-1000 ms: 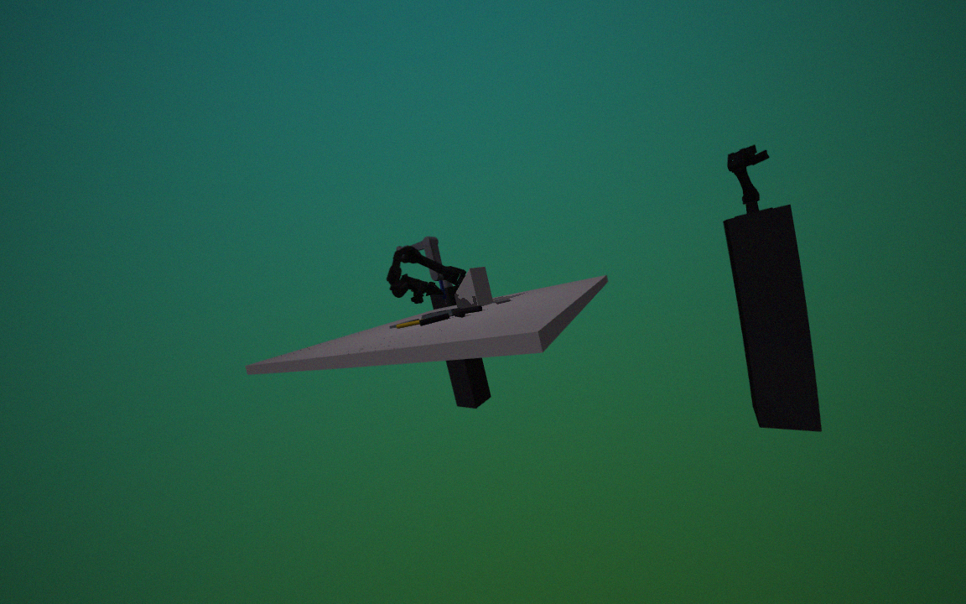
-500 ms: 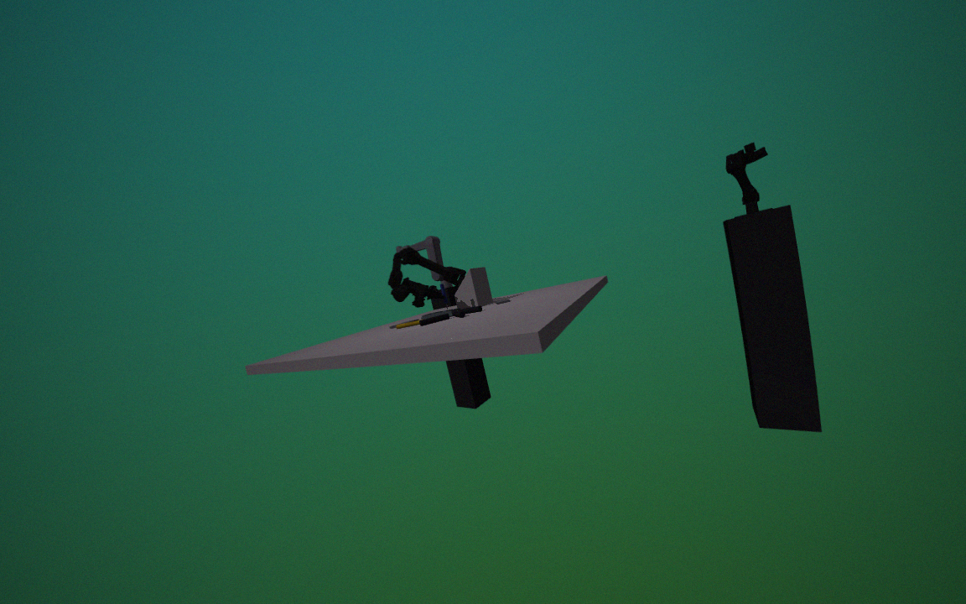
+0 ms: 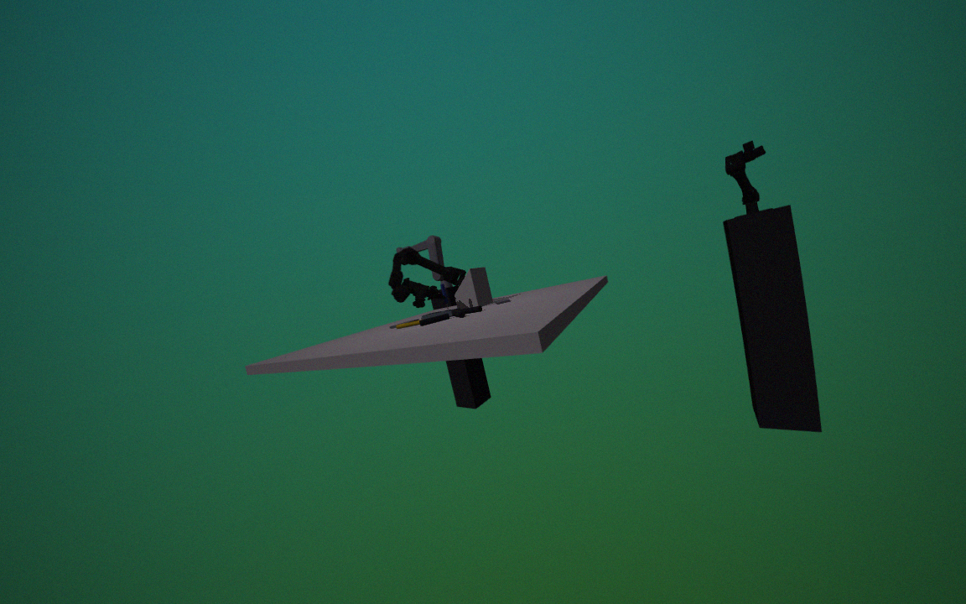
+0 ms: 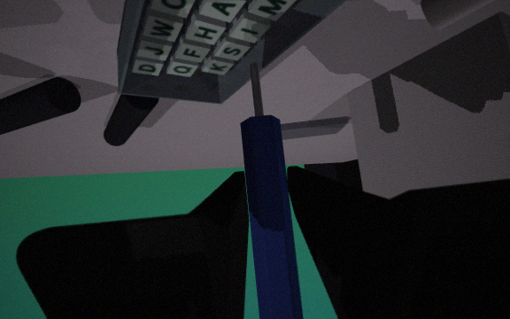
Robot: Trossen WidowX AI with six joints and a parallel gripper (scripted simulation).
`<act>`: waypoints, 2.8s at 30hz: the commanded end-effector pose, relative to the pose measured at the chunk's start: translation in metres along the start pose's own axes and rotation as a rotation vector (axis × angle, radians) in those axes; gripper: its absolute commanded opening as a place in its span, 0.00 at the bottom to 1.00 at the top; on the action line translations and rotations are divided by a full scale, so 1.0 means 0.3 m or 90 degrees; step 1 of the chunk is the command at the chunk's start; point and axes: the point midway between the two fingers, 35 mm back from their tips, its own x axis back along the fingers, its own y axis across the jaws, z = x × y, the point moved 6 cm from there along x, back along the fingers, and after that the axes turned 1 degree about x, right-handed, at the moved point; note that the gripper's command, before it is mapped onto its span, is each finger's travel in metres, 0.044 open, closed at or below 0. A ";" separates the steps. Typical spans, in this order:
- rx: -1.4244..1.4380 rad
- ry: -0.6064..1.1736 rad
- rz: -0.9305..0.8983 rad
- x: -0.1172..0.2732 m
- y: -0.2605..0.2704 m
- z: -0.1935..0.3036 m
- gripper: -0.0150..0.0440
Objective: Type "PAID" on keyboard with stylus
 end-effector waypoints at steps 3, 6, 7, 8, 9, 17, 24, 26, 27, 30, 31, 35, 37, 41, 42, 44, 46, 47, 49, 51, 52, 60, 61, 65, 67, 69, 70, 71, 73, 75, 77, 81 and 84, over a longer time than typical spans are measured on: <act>0.002 0.000 0.002 0.002 0.000 -0.004 0.39; 0.002 0.000 0.002 0.002 0.000 -0.004 0.39; 0.002 0.000 0.002 0.002 0.000 -0.004 0.39; 0.002 0.000 0.002 0.002 0.000 -0.004 0.39; 0.002 0.000 0.002 0.002 0.000 -0.004 0.39; 0.002 -0.001 0.002 0.007 0.003 -0.007 0.39; 0.002 -0.001 0.002 0.005 0.003 -0.009 0.39; 0.002 -0.001 0.002 0.004 0.003 -0.012 0.39; 0.002 -0.001 0.002 0.003 0.003 -0.013 0.39; 0.002 -0.001 0.002 -0.001 0.003 -0.021 0.39; 0.002 -0.001 0.002 -0.002 0.003 -0.021 0.39; 0.002 -0.001 0.002 -0.005 0.003 -0.028 0.39; 0.002 -0.001 0.002 -0.007 0.003 -0.031 0.39; 0.002 -0.001 0.002 -0.010 0.003 -0.036 0.39; 0.002 -0.001 0.002 -0.010 0.003 -0.036 0.39; 0.002 -0.001 0.002 -0.010 0.003 -0.037 0.39; 0.002 -0.001 0.002 -0.011 0.003 -0.038 0.39; 0.002 -0.001 0.002 -0.012 0.003 -0.040 0.39; 0.002 -0.001 0.002 -0.014 0.003 -0.042 0.39; 0.002 -0.001 0.002 -0.015 0.003 -0.045 0.39; 0.002 -0.001 0.002 -0.016 0.003 -0.047 0.39; 0.002 -0.001 0.002 -0.022 0.002 -0.056 0.39; 0.002 -0.001 0.002 -0.022 0.002 -0.057 0.39; 0.002 -0.001 0.002 -0.025 0.002 -0.062 0.39; 0.002 -0.001 0.002 -0.024 0.002 -0.060 0.39; 0.002 -0.001 0.002 -0.022 0.002 -0.057 0.39; 0.002 -0.001 0.002 -0.022 0.002 -0.057 0.39; 0.002 -0.001 0.002 -0.022 0.002 -0.057 0.39; 0.002 -0.001 0.002 -0.022 0.002 -0.057 0.39; 0.002 -0.001 0.002 -0.020 0.003 -0.054 0.39; 0.002 -0.001 0.002 -0.010 0.004 -0.037 0.39; 0.002 0.000 0.002 0.025 0.005 0.023 0.39; 0.002 0.000 0.002 0.040 0.005 0.051 0.39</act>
